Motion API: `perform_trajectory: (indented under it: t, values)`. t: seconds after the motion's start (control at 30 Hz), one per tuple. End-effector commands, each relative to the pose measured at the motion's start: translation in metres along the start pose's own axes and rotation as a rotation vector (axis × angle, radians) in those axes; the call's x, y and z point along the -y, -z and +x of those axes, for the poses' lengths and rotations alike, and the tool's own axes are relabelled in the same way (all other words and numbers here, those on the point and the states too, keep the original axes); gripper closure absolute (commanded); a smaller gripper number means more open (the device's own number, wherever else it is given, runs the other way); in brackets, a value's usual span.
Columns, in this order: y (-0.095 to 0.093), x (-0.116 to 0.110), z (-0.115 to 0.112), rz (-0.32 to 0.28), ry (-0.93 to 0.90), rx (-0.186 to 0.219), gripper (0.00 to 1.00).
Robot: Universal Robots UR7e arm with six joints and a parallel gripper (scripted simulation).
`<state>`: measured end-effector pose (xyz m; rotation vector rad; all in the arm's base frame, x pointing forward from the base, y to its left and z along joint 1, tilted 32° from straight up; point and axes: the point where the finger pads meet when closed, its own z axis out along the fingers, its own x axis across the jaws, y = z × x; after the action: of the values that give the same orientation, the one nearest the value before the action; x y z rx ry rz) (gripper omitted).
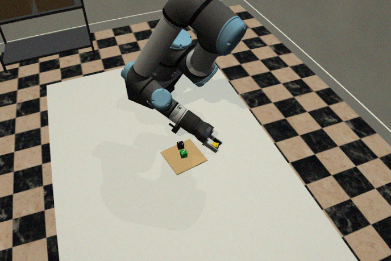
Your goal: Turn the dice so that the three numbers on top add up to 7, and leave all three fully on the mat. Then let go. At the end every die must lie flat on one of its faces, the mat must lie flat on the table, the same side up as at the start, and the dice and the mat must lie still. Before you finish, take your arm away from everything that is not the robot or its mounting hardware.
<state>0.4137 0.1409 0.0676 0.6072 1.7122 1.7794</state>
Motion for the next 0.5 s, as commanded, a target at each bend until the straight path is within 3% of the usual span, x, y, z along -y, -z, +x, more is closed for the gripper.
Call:
perform_trajectory:
  t: [0.0, 0.47]
  values:
    - [0.003, 0.000, 0.000, 0.002, 0.000, -0.001, 0.21]
    - [0.024, 0.000, 0.000, 0.002, 0.000, -0.001, 0.21]
